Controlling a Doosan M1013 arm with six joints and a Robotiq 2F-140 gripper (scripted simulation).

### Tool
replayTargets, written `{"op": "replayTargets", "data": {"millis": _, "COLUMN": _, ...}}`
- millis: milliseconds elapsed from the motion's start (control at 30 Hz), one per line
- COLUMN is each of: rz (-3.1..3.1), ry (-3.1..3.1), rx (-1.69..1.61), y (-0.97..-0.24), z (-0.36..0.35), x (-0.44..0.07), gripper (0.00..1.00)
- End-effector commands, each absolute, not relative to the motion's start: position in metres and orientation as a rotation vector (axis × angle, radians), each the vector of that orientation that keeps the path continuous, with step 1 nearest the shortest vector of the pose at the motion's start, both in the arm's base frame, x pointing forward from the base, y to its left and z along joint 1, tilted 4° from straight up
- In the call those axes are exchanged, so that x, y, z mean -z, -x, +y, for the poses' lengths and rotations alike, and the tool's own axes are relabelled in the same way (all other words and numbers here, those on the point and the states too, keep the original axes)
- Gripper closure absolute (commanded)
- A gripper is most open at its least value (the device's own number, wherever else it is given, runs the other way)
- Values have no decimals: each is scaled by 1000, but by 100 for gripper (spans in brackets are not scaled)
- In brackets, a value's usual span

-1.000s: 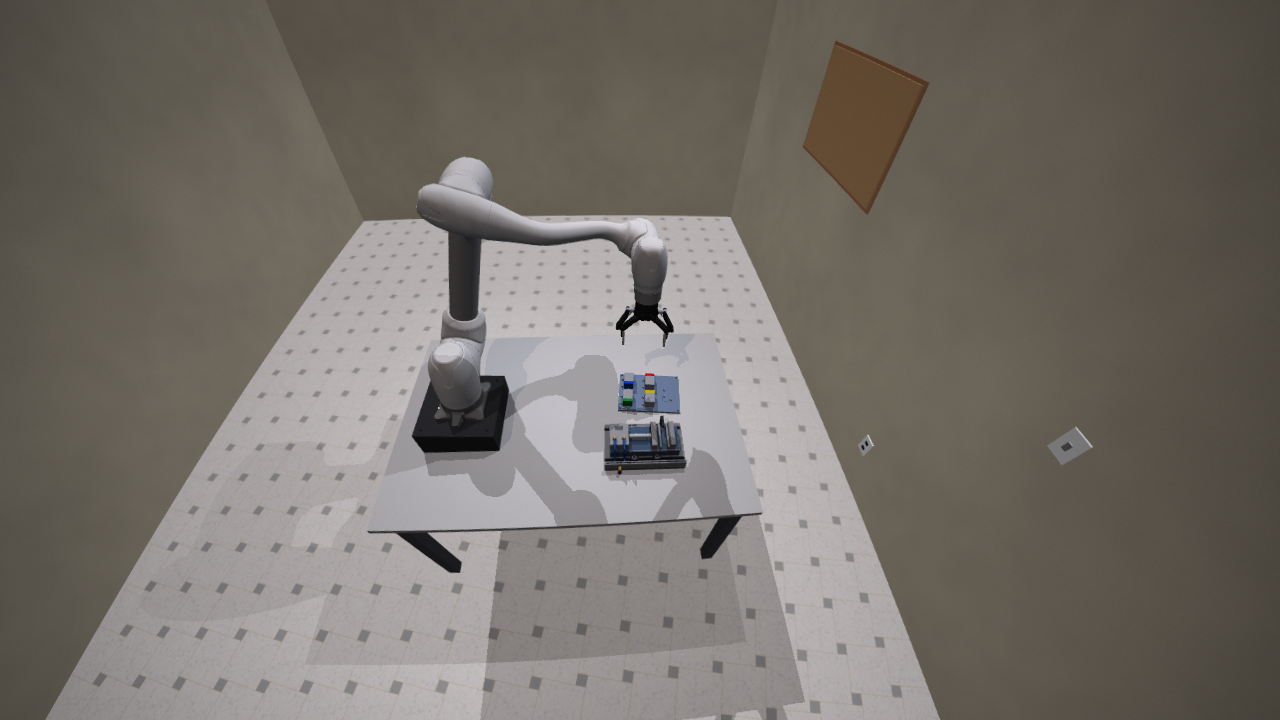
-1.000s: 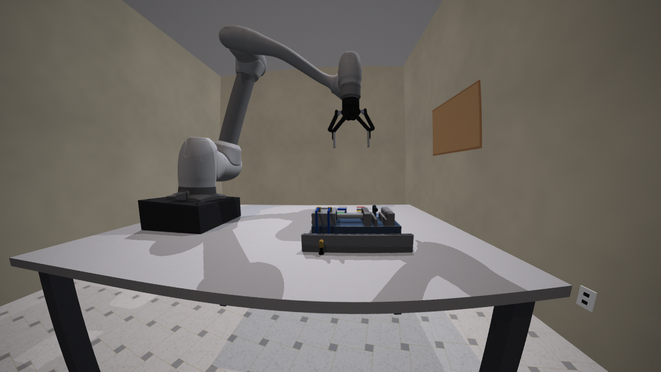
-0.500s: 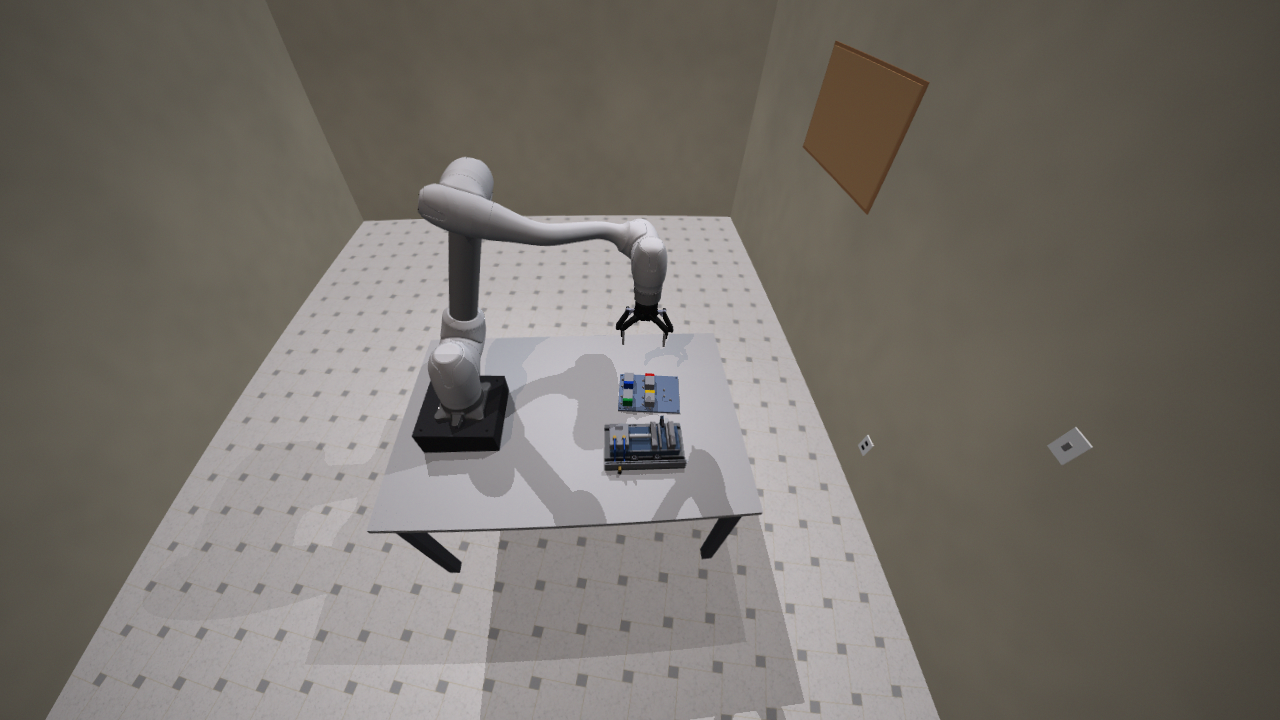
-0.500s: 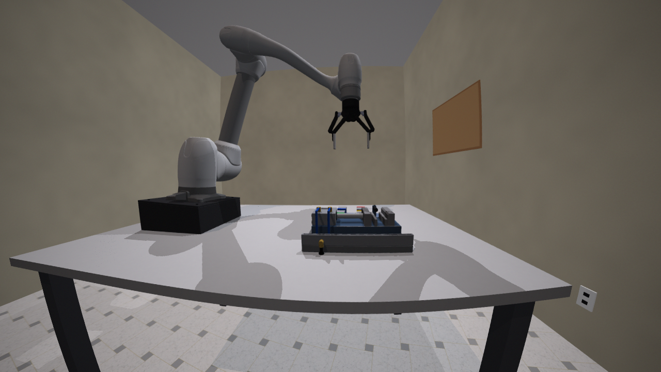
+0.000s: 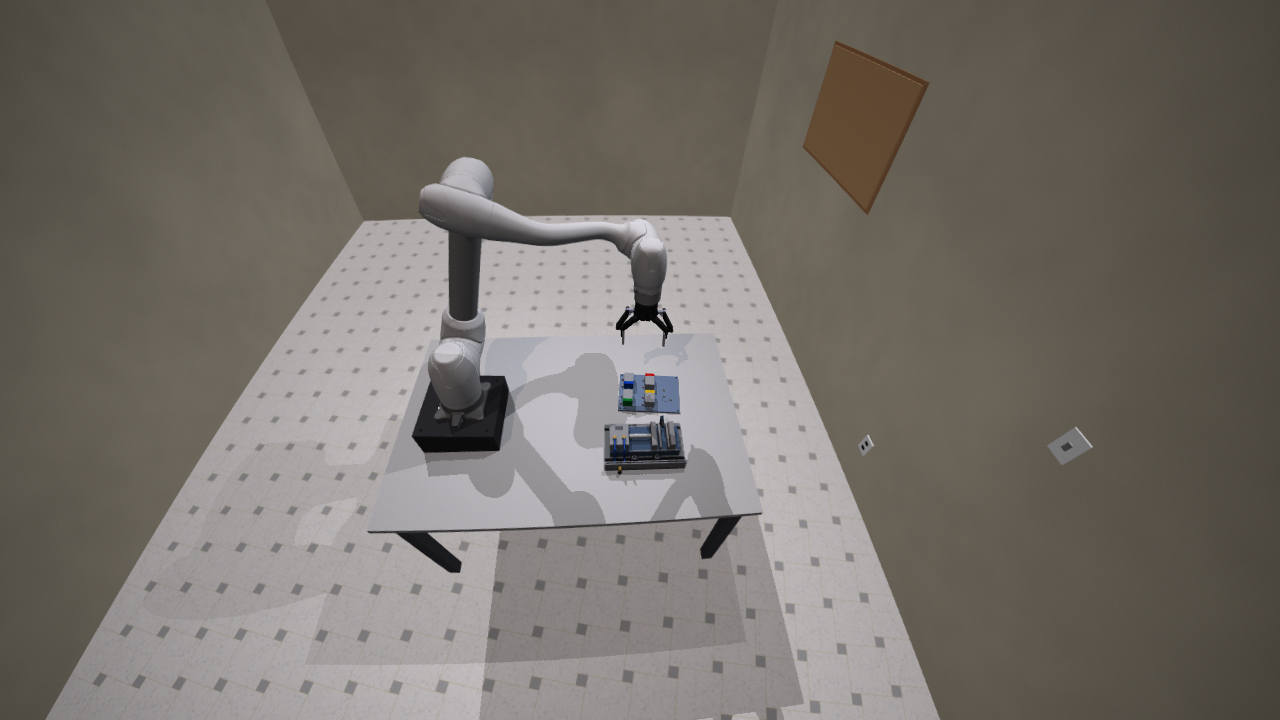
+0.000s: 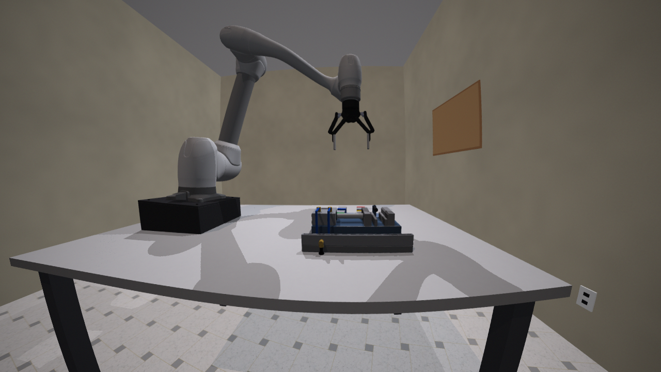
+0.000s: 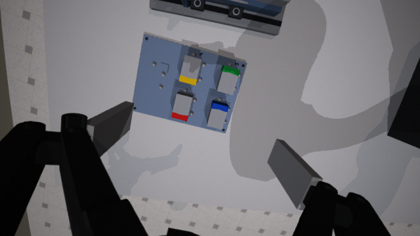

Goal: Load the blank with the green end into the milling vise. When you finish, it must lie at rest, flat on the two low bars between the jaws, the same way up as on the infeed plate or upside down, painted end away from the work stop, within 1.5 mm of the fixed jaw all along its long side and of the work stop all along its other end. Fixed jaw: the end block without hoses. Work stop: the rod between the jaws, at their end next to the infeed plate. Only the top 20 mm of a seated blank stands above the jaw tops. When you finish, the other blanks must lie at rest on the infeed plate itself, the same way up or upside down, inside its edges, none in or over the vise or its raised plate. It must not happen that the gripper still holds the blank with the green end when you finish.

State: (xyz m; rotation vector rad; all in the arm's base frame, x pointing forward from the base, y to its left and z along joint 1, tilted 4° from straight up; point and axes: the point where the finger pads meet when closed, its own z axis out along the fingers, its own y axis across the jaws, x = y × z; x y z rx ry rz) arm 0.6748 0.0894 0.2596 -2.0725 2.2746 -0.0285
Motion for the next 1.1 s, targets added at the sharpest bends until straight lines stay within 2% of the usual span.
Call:
{"op": "replayTargets", "data": {"millis": 0, "rz": 2274, "ry": 2072, "rx": 28, "y": -675, "z": 90, "x": -259, "gripper": 0}}
{"op": "replayTargets", "data": {"millis": 1067, "rz": 2009, "ry": 2334, "rx": 41, "y": -675, "z": 94, "x": -256, "gripper": 0}}
